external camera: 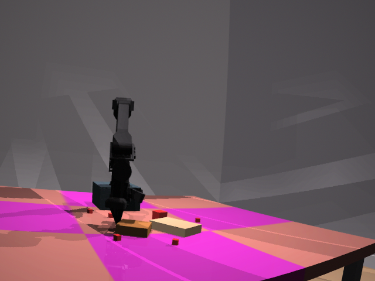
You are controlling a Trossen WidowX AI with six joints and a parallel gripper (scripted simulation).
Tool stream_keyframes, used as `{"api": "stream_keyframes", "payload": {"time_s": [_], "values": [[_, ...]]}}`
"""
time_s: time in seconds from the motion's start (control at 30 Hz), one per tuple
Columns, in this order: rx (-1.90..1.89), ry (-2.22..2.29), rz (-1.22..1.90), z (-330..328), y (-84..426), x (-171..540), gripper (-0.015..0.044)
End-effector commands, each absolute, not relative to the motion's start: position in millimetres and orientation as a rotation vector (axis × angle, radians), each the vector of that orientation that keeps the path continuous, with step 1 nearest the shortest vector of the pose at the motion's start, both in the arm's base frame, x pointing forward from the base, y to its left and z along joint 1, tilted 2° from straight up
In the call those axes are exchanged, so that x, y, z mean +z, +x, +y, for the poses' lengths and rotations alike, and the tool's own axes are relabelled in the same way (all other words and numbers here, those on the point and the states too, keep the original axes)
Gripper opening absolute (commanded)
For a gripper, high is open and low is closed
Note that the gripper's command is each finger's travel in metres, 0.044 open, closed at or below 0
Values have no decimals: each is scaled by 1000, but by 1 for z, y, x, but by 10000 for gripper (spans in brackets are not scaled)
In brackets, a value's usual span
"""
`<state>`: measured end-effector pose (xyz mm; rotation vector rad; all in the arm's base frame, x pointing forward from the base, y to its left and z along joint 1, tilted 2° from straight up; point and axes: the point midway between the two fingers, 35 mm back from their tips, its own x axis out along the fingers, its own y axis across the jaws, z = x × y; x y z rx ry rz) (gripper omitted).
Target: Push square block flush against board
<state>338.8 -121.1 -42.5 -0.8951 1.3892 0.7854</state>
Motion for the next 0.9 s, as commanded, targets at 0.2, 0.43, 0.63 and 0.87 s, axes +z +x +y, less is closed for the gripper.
{"api": "stream_keyframes", "payload": {"time_s": [0.2, 0.43, 0.63, 0.87], "values": [[790, -889, 1392, -112, 344, -45, 0], [790, -888, 1391, -108, 347, -45, 0], [790, -888, 1391, -104, 350, -45, 0], [790, -888, 1391, -99, 354, -45, 0]]}}
